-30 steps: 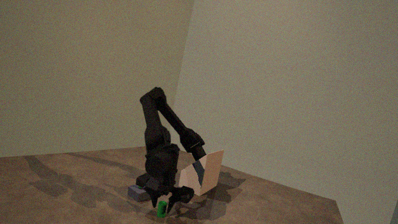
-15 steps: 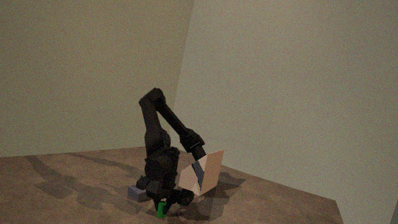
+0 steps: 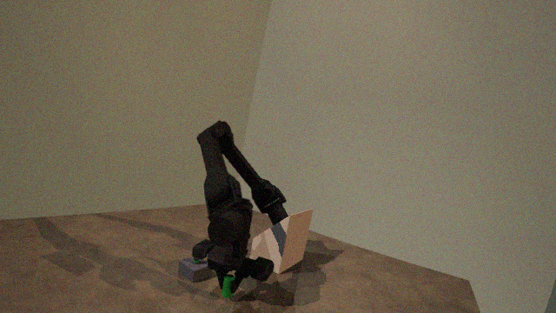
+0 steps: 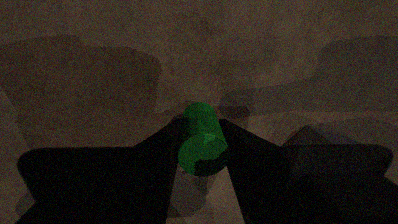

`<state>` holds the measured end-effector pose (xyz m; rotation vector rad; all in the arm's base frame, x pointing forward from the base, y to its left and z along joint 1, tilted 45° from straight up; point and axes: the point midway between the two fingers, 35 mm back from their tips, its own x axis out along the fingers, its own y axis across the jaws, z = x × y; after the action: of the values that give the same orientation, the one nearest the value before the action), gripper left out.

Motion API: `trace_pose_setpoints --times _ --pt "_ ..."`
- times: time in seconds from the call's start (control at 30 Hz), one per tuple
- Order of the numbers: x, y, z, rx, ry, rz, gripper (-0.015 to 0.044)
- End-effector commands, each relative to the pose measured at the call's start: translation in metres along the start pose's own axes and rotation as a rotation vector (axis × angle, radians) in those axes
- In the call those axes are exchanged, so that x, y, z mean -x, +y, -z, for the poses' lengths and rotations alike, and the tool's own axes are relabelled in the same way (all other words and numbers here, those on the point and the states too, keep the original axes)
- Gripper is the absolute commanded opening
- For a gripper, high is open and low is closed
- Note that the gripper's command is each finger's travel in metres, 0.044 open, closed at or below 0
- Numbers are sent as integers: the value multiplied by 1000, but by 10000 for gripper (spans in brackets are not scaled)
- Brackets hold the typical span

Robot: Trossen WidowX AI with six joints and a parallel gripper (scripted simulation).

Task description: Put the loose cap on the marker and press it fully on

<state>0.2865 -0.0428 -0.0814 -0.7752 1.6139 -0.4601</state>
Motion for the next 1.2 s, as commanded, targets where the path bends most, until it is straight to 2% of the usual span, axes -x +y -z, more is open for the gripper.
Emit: trace_pose_setpoints --times 0.0,0.47,1.17 --pt "15 -2 -5 -17 -17 -6 0" --pt "44 -4 -2 -17 -16 -5 0" --pt "68 -66 18 -16 -17 -7 0"
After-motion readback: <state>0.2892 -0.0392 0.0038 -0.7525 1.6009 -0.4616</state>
